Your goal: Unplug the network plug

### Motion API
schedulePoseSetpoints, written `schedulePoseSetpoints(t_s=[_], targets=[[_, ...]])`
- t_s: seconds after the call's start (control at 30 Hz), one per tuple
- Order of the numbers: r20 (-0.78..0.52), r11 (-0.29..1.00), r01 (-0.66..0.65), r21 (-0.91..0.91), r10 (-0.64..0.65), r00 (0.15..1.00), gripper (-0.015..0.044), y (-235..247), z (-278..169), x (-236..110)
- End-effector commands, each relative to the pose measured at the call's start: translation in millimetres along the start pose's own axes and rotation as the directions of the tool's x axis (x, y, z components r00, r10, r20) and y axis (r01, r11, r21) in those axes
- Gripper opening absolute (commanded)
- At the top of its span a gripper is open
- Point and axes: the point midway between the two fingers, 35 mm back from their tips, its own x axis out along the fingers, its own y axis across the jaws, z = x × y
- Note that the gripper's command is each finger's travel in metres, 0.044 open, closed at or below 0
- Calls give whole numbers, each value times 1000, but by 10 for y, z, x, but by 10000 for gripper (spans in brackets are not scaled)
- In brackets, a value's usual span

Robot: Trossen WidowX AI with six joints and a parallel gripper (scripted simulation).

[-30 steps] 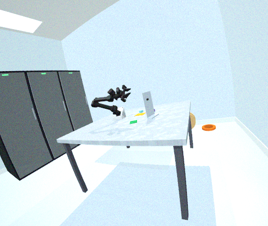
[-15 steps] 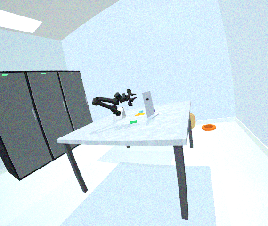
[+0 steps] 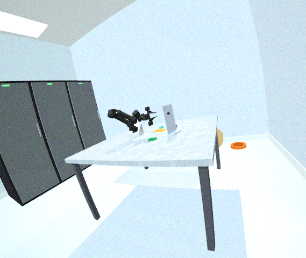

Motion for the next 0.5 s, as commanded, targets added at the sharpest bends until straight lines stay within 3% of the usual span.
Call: schedulePoseSetpoints(t_s=[0.0,0.13,0.47], targets=[[-11,998,16,53,-16,1000,156,-88,-93,-73],[-11,998,16,53,-16,1000,156,-85,-85,-44],[-9,999,14,53,-14,1000,156,-86,33,396]])
